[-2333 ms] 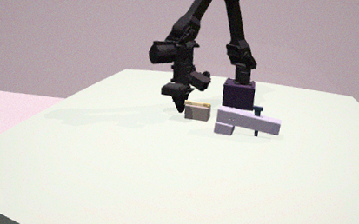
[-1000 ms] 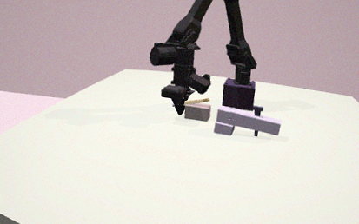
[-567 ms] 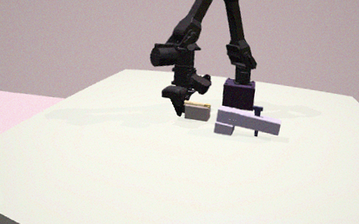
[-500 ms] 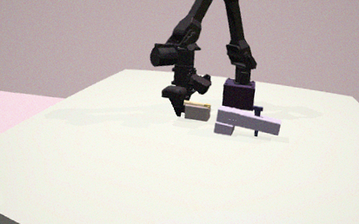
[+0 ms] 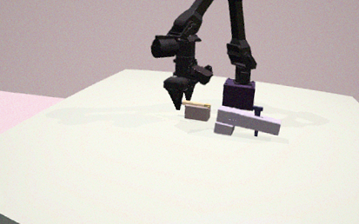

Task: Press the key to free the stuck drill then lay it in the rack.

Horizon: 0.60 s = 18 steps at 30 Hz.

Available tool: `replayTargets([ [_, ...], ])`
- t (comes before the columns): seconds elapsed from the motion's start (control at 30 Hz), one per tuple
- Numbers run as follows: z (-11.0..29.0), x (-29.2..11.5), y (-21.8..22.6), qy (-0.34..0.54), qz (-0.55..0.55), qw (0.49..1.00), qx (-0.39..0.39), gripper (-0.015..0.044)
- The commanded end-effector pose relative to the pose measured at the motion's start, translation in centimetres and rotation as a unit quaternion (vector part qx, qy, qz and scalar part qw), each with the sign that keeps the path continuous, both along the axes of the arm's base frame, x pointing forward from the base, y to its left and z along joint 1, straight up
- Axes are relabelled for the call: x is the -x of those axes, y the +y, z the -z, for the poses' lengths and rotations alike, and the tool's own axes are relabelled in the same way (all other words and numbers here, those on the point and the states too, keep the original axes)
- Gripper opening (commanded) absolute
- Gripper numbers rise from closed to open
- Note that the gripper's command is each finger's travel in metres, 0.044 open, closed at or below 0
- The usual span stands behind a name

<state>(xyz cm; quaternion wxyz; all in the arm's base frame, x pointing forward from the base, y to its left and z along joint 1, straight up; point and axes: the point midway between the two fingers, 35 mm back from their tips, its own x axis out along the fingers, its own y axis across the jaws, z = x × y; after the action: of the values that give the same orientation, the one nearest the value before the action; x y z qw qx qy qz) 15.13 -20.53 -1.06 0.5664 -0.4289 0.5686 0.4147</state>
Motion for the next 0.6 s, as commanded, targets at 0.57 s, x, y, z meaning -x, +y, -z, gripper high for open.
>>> replayTargets([
  [0.57, -7.4, -3.6, -3.0, -0.06, -0.024, 0.994, 0.083, 0.044],
])
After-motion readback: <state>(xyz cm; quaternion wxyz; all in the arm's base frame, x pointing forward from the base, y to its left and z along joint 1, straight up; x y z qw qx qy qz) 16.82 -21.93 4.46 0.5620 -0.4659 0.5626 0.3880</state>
